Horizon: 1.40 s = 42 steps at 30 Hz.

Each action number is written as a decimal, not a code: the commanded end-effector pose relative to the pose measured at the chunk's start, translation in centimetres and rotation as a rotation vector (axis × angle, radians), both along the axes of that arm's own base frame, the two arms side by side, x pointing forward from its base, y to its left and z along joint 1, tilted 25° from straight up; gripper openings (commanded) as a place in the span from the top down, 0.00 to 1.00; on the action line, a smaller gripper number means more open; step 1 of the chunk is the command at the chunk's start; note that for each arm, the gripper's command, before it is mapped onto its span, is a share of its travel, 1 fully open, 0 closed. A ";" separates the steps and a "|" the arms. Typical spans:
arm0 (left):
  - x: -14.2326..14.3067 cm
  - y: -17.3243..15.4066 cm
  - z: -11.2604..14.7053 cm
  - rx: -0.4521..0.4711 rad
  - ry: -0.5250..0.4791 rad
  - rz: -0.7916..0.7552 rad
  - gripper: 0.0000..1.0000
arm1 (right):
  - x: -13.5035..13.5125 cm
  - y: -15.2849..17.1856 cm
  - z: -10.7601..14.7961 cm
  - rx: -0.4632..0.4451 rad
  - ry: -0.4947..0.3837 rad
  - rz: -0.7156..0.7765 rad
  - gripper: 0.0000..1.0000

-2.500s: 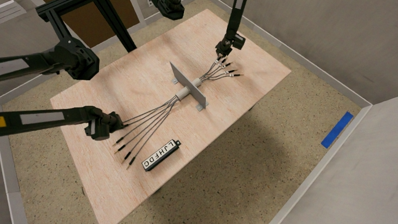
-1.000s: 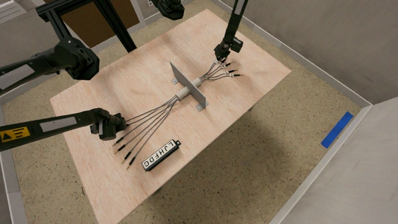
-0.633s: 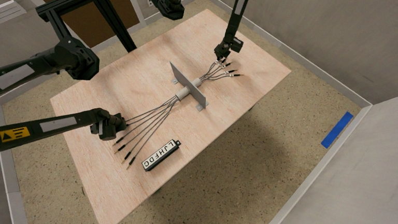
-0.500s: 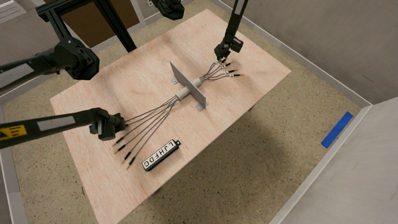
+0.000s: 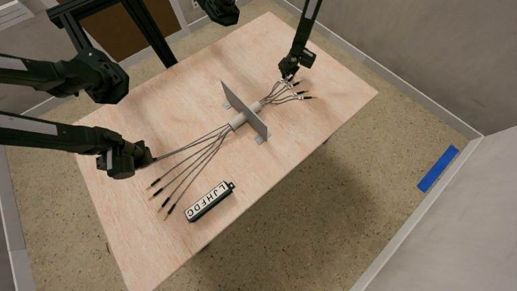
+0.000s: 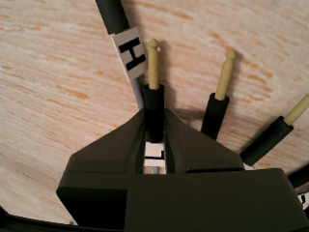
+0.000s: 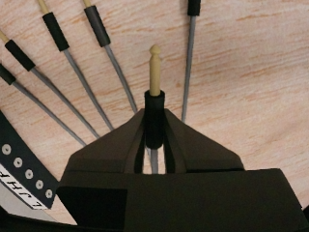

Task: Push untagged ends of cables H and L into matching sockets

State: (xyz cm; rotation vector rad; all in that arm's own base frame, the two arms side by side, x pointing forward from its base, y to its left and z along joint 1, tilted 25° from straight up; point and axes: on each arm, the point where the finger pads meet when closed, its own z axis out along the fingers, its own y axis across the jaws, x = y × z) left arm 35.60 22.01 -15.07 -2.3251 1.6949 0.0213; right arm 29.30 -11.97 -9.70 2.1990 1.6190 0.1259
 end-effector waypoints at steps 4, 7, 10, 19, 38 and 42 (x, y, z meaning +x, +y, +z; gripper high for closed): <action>-0.2 -0.1 -0.7 -0.003 0.002 0.002 0.94 | 4.0 2.9 -1.6 0.034 0.030 -0.051 0.94; 0.1 0.1 0.0 0.002 -0.006 0.001 0.94 | 7.8 4.5 -2.2 0.027 0.033 -0.038 0.94; 0.1 0.1 0.0 0.002 -0.006 0.001 0.94 | 8.9 5.0 -2.4 0.025 0.034 -0.034 0.94; 0.1 0.1 0.0 0.002 -0.006 0.001 0.94 | 16.6 8.4 -3.6 0.011 0.038 -0.004 0.94; 0.1 0.1 0.0 0.002 -0.006 0.001 0.94 | 18.2 8.6 -3.4 -0.144 0.107 0.417 0.94; 0.1 0.1 0.0 0.002 -0.006 0.001 0.94 | 18.1 8.6 -3.4 -0.197 0.152 0.570 0.94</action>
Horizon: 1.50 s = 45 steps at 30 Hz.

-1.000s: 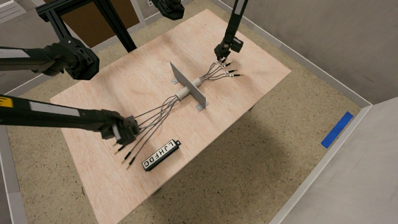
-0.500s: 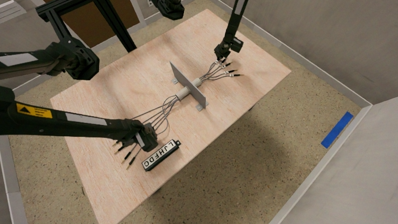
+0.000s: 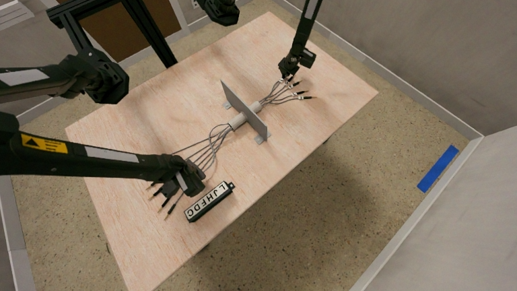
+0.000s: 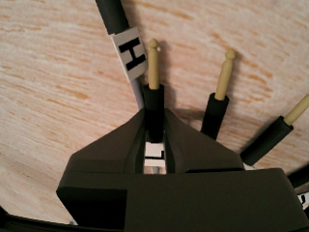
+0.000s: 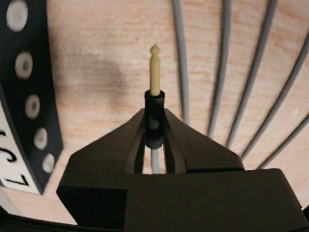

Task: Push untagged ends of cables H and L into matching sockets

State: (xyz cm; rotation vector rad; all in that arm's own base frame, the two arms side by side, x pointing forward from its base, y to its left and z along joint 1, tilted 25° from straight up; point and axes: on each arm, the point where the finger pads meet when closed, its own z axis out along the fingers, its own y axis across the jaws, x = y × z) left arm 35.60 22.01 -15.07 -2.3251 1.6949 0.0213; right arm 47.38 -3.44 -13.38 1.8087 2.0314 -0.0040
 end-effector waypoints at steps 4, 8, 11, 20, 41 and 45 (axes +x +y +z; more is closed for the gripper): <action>0.1 0.1 0.0 0.002 -0.006 0.001 0.94 | 0.0 0.1 0.2 -0.087 0.062 0.273 0.94; 0.1 0.1 0.0 0.002 -0.006 0.001 0.94 | -0.1 0.1 0.2 -0.151 0.117 0.458 0.94; 0.1 0.1 0.0 0.002 -0.006 0.001 0.94 | -0.2 0.2 0.2 -0.191 0.151 0.571 0.94; 0.1 0.1 0.0 0.002 -0.006 0.001 0.94 | -0.3 0.3 0.1 -0.284 0.231 0.841 0.94; 0.1 0.1 0.0 0.002 -0.006 0.001 0.94 | 0.4 -0.1 1.0 -0.453 0.339 1.264 0.94; 0.1 0.1 0.0 0.002 -0.006 0.001 0.94 | 1.0 -0.2 1.3 -0.449 0.345 1.264 0.94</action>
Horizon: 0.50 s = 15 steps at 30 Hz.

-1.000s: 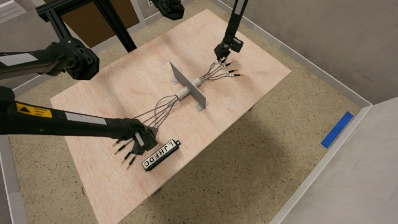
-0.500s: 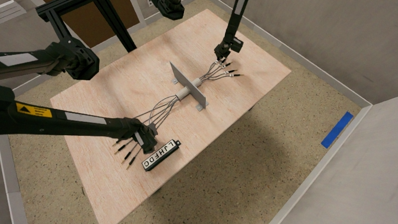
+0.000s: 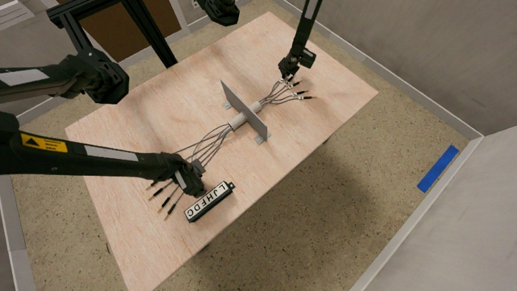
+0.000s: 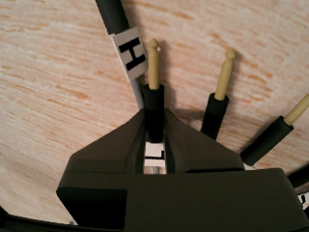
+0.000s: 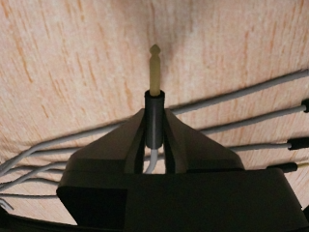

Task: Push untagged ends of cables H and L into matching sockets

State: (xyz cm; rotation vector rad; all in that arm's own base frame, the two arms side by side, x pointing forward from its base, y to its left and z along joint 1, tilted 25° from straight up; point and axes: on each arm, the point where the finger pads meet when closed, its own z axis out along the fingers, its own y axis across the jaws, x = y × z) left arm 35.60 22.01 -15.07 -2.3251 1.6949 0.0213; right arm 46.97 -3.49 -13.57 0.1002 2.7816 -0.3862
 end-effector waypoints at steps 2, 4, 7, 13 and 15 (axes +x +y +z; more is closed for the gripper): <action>0.1 0.1 0.0 0.002 -0.006 0.001 0.94 | 1.4 -0.1 1.4 0.001 -0.030 0.012 0.94; 0.1 0.1 0.0 0.002 -0.006 0.001 0.94 | 1.4 -0.1 1.4 0.001 -0.030 0.012 0.94; 0.1 0.1 0.0 0.002 -0.006 0.001 0.94 | 1.3 -0.1 1.4 0.001 -0.028 0.012 0.94; 0.1 0.1 0.0 0.002 -0.006 0.001 0.94 | 2.5 -0.3 1.4 -0.001 -0.006 0.021 0.94; 0.1 0.1 0.0 0.002 -0.006 0.001 0.94 | 2.5 -0.2 1.4 -0.002 -0.006 0.022 0.94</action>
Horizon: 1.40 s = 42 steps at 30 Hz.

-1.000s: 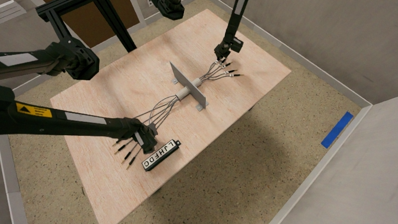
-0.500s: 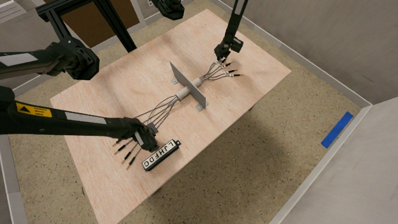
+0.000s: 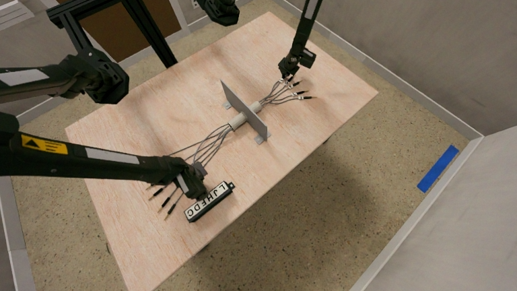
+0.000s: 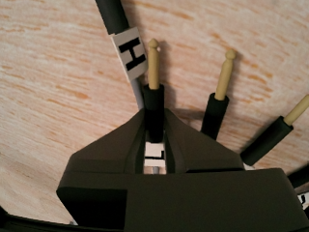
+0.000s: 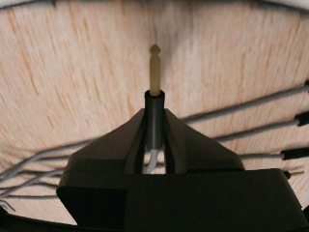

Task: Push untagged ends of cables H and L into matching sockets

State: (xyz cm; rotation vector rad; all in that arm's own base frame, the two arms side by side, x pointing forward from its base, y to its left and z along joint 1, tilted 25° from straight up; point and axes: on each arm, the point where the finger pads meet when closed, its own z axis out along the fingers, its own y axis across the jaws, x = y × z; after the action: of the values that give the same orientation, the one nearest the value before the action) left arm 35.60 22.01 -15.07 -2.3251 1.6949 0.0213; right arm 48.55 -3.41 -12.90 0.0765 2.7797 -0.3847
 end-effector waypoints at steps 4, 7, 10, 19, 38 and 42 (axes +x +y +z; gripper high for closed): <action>0.1 0.1 0.0 0.002 -0.006 0.001 0.94 | 0.6 -0.3 0.6 0.001 -0.001 0.003 0.94; 0.1 0.1 0.0 0.002 -0.006 0.001 0.94 | 0.6 -0.3 0.6 0.001 -0.001 0.003 0.94; 0.1 0.1 0.0 0.002 -0.006 0.001 0.94 | 0.6 -0.3 0.6 0.001 -0.001 0.003 0.94; 0.1 0.1 0.0 0.002 -0.006 0.001 0.94 | 0.8 -0.5 0.7 -0.003 -0.004 0.000 0.94; 0.1 0.1 0.0 0.002 -0.006 0.001 0.94 | 3.9 -0.5 1.2 -0.002 0.006 0.002 0.94; 0.1 0.1 0.0 0.002 -0.006 0.001 0.94 | 4.7 -0.5 1.4 -0.001 0.011 0.004 0.94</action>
State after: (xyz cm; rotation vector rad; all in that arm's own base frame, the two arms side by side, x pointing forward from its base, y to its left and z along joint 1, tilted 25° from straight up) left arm 35.60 22.01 -15.07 -2.3251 1.6949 0.0213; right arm 52.57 -3.49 -11.40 0.0764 2.7753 -0.3853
